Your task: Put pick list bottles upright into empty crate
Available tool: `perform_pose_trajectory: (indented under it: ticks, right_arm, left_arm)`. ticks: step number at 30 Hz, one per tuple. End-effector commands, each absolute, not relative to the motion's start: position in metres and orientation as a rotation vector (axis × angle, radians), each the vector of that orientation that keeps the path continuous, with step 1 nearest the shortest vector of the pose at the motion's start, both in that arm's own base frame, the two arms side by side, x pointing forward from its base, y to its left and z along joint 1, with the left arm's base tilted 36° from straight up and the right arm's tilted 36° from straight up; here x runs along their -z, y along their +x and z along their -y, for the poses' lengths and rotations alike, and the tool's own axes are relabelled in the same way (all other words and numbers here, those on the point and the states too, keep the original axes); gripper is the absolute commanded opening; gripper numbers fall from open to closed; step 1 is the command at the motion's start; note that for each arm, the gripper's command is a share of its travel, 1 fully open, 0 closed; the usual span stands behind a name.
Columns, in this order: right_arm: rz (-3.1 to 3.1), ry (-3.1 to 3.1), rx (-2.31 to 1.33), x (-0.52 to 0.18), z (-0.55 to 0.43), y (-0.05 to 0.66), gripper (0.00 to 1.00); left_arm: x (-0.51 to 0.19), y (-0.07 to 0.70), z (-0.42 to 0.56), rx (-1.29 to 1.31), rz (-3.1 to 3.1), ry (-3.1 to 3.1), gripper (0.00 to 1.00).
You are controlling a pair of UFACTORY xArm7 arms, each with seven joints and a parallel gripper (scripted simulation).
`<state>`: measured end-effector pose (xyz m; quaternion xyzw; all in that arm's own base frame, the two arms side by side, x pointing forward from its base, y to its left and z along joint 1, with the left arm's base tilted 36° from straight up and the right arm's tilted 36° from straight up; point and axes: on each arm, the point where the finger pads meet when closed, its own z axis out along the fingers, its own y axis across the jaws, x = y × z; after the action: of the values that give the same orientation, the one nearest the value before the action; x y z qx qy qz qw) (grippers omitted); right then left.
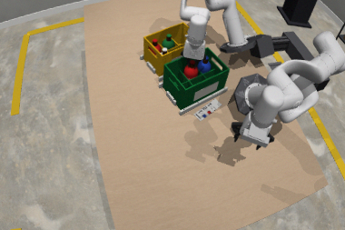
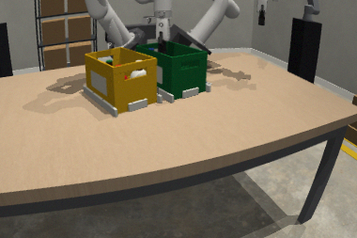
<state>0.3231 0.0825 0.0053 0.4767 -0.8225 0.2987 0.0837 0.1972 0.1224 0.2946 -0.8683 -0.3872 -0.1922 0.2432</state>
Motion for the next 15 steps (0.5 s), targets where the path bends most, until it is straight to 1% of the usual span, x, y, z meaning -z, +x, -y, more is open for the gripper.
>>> perform_pose_trajectory:
  ticks: [1, 15]
  right_arm:
    - [2.457, 1.427, -0.891, -0.0043, -0.0832, 0.3242, 0.0]
    - [2.457, 1.427, -0.891, -0.0016, -0.0812, 0.3247, 0.0]
  left_arm:
    - [-0.2959, 0.1977, -0.1222, 0.529, 1.057, -2.372, 1.0]
    - [-0.2959, 0.1977, -0.1222, 0.529, 1.057, -2.372, 1.0]
